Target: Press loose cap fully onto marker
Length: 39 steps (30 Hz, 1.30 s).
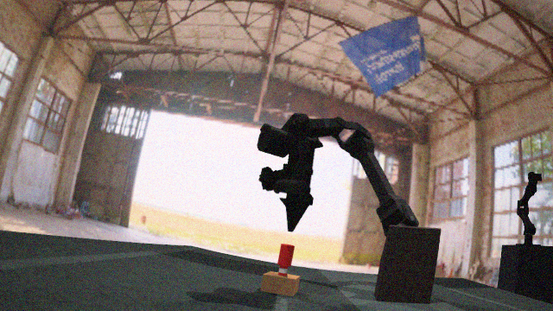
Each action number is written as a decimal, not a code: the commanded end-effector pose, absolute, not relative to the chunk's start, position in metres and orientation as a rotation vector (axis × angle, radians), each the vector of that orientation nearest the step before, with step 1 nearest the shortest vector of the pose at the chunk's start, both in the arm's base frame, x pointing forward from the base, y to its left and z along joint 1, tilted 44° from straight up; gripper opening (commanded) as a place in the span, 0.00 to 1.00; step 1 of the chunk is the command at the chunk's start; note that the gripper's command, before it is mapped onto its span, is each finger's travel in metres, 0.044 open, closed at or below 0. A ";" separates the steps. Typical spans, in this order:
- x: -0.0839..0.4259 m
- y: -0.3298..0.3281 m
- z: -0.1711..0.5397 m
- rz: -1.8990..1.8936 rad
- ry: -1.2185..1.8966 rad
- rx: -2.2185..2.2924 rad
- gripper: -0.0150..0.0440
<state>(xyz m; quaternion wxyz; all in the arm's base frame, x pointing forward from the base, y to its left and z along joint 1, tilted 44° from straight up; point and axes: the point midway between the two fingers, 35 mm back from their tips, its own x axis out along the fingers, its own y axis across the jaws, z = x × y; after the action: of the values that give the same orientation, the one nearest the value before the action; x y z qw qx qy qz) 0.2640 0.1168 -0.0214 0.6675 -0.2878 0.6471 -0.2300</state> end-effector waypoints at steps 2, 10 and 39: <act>0.265 0.116 -0.022 -0.525 1.454 -0.645 0.25; 0.265 0.109 -0.030 -0.525 1.454 -0.645 0.25; 0.269 0.110 -0.033 -0.517 1.447 -0.639 0.25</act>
<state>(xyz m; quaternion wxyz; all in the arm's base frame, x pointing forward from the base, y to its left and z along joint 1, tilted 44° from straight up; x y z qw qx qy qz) 0.2668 0.0965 -0.0433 0.6684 -0.2874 0.6453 -0.2327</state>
